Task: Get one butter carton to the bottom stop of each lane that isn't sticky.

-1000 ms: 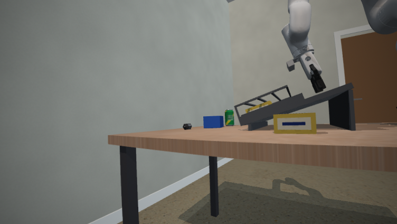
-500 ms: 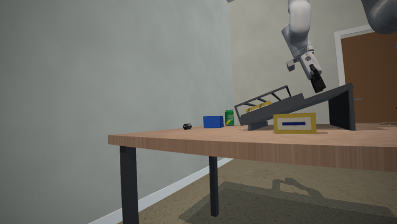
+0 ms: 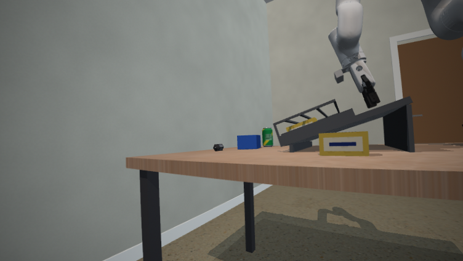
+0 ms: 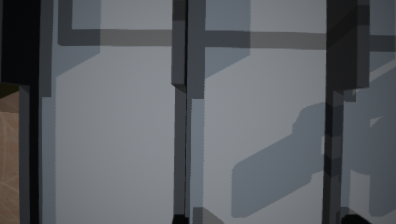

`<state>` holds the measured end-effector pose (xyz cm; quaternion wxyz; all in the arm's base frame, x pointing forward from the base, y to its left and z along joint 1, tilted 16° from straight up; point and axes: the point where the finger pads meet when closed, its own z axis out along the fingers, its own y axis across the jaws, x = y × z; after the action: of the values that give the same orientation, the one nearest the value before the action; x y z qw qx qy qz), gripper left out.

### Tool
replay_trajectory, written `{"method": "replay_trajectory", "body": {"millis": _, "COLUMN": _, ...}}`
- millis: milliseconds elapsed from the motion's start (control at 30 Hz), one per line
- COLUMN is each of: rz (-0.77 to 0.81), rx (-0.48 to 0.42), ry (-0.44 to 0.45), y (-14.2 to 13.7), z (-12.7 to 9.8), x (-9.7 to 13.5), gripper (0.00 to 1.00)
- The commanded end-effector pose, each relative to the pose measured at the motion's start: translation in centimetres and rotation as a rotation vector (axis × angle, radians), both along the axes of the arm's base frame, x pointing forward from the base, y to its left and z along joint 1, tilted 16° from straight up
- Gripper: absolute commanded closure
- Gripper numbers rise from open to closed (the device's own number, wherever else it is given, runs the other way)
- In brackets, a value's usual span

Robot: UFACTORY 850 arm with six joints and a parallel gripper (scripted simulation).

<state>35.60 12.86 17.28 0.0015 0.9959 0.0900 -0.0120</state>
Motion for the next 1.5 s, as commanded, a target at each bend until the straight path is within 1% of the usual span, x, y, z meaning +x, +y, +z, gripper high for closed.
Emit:
{"method": "replay_trajectory", "body": {"millis": 0, "rz": 0.000, "rx": 0.000, "ry": -0.001, "y": 0.02, "z": 0.05, "x": 0.05, "gripper": 0.14}}
{"method": "replay_trajectory", "body": {"millis": 200, "rz": 0.000, "rx": 0.000, "ry": -0.001, "y": 0.02, "z": 0.05, "x": 0.05, "gripper": 0.14}}
{"method": "replay_trajectory", "body": {"millis": 233, "rz": 0.000, "rx": 0.000, "ry": -0.001, "y": 0.02, "z": 0.05, "x": 0.05, "gripper": 0.13}}
{"method": "replay_trajectory", "body": {"millis": 767, "rz": 0.000, "rx": 0.000, "ry": -0.001, "y": 0.02, "z": 0.05, "x": 0.05, "gripper": 0.13}}
{"method": "replay_trajectory", "body": {"millis": 800, "rz": 0.000, "rx": 0.000, "ry": -0.001, "y": 0.02, "z": 0.05, "x": 0.05, "gripper": 0.11}}
{"method": "replay_trajectory", "body": {"millis": 1333, "rz": 0.000, "rx": 0.000, "ry": -0.001, "y": 0.02, "z": 0.05, "x": 0.05, "gripper": 0.11}}
{"method": "replay_trajectory", "body": {"millis": 1367, "rz": 0.000, "rx": 0.000, "ry": -0.001, "y": 0.02, "z": 0.05, "x": 0.05, "gripper": 0.10}}
{"method": "replay_trajectory", "body": {"millis": 1467, "rz": 0.000, "rx": 0.000, "ry": -0.001, "y": 0.02, "z": 0.05, "x": 0.05, "gripper": 0.10}}
